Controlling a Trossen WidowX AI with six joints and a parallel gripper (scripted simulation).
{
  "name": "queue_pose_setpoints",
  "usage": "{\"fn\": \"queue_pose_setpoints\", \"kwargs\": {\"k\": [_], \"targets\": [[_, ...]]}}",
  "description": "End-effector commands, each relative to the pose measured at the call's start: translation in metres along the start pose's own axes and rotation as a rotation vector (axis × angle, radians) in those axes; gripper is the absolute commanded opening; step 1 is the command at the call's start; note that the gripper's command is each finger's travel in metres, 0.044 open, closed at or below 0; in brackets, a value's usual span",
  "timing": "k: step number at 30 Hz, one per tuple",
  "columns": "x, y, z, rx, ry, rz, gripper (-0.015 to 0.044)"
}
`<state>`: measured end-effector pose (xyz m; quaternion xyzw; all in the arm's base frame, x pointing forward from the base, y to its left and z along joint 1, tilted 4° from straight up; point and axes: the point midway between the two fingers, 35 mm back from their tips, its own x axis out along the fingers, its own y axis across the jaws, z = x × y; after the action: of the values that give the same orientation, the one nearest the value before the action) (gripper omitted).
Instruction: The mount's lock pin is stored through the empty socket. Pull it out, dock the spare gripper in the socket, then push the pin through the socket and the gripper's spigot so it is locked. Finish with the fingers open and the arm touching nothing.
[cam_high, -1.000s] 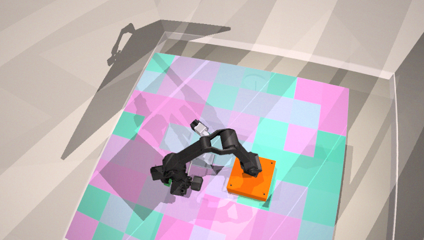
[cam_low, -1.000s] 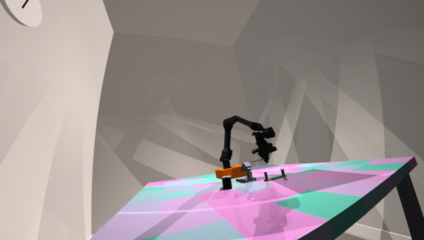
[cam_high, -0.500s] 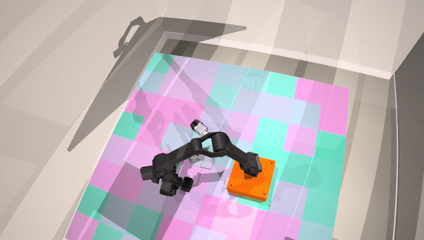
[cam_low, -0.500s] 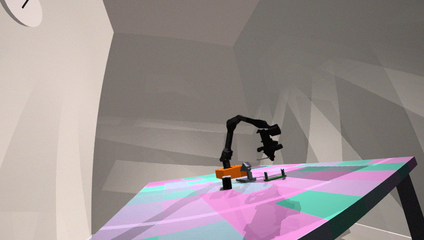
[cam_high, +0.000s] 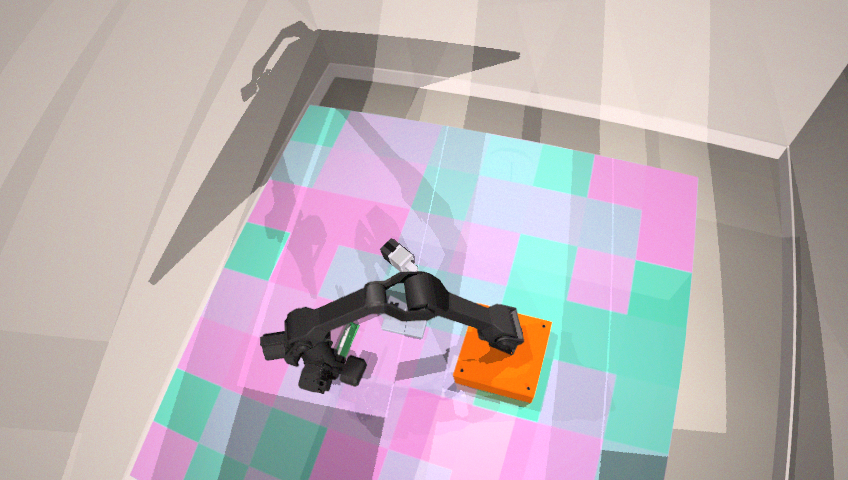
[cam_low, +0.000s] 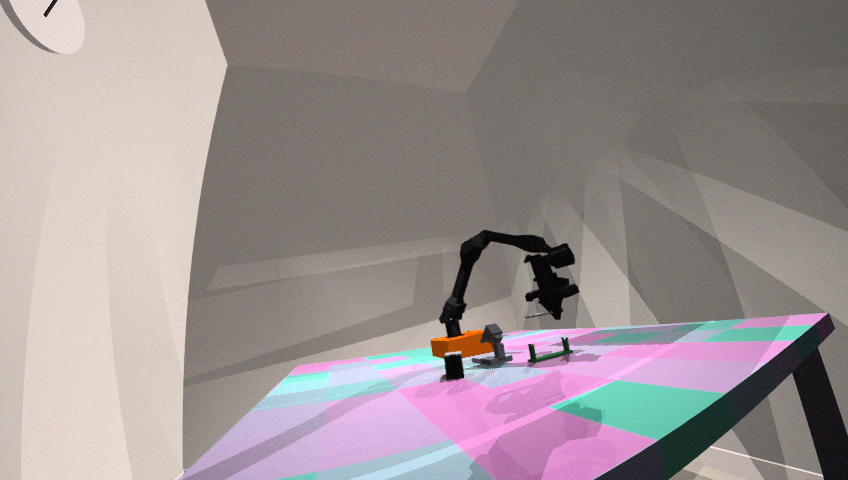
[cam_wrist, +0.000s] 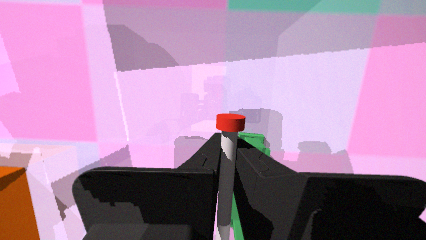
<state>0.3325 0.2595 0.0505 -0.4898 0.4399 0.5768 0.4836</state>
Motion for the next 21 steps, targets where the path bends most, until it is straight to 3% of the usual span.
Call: {"fn": "queue_pose_setpoints", "kwargs": {"k": [1, 21], "targets": [[0.002, -0.012, 0.003, 0.019, 0.004, -0.001, 0.0], [0.011, -0.041, 0.01, 0.046, -0.002, -0.012, 0.0]]}}
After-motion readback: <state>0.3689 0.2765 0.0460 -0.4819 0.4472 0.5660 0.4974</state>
